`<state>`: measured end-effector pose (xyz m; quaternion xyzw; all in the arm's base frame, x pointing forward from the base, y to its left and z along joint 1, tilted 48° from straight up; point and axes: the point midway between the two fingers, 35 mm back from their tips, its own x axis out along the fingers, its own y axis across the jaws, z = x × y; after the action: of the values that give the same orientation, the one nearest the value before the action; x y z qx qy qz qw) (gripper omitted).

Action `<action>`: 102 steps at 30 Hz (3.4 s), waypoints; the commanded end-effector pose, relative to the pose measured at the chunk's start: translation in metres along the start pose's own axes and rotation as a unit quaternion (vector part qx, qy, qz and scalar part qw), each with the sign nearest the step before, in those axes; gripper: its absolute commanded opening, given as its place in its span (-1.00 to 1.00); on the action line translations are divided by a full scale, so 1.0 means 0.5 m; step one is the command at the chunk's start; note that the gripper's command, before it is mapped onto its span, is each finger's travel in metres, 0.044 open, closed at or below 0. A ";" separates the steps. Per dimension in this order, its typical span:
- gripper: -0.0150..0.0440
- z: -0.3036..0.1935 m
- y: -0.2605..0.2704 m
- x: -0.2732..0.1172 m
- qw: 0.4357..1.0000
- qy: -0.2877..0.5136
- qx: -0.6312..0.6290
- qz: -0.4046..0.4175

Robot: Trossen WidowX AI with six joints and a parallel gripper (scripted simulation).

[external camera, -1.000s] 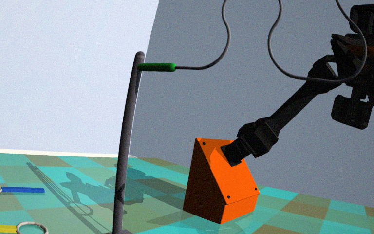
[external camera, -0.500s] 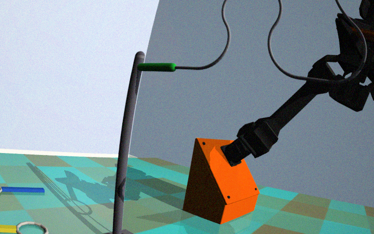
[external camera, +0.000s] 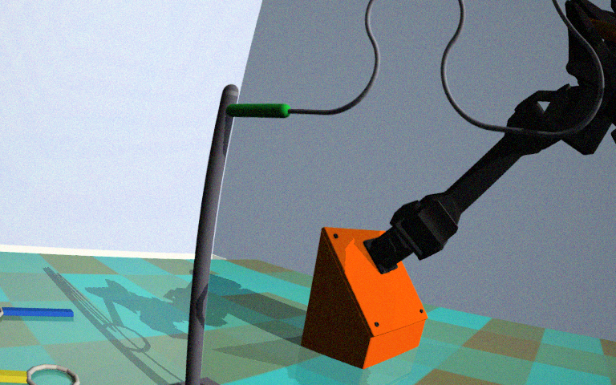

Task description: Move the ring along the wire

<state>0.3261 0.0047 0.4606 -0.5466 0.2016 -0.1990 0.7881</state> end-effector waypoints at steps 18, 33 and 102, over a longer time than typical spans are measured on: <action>-1.00 0.006 -0.069 -0.008 0.999 0.003 -0.046 -0.028; -1.00 0.007 -0.070 -0.008 1.000 0.003 0.008 0.005; -1.00 0.027 -0.022 -0.017 0.900 -0.010 0.370 0.230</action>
<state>0.3252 0.0155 0.4750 -0.1754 0.2278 -0.0722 0.9551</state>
